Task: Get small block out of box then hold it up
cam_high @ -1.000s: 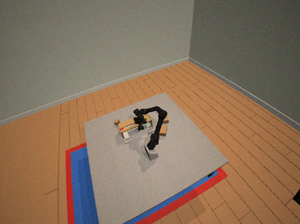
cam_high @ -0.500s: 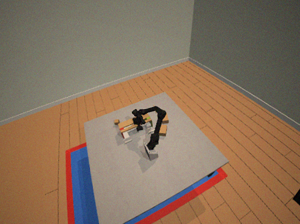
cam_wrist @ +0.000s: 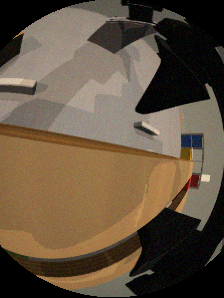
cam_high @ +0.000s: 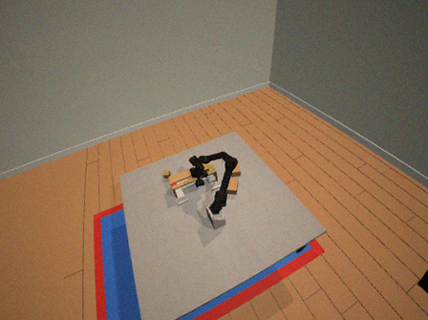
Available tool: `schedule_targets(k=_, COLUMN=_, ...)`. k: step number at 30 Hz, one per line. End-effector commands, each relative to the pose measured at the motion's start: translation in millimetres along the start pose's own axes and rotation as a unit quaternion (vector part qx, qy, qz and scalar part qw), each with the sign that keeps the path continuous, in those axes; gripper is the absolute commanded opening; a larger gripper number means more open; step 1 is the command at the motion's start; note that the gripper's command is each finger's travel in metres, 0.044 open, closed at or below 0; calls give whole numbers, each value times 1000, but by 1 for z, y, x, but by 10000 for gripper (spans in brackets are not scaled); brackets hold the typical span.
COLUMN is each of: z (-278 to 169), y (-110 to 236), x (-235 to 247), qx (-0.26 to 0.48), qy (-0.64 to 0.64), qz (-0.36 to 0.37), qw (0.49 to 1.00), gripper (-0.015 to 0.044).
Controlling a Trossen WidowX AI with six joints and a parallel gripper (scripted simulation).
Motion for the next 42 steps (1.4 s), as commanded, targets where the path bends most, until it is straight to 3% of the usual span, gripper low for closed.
schedule_targets(k=1, z=-2, y=-1, x=-1, qx=1, qy=4, qz=-1, qw=1000, gripper=400)
schedule_targets(k=42, z=-18, y=-7, x=-5, qx=1, qy=4, qz=-1, qw=1000, gripper=400)
Point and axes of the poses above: the point midway between the two fingers, 35 mm back from their tips, its own y axis back along the fingers, its own x axis across the jaws, z = x × y, the point moved 7 cm from there along y, back along the fingers, and after that the axes turned 12 degrees about -y, right-handed, at the moved point
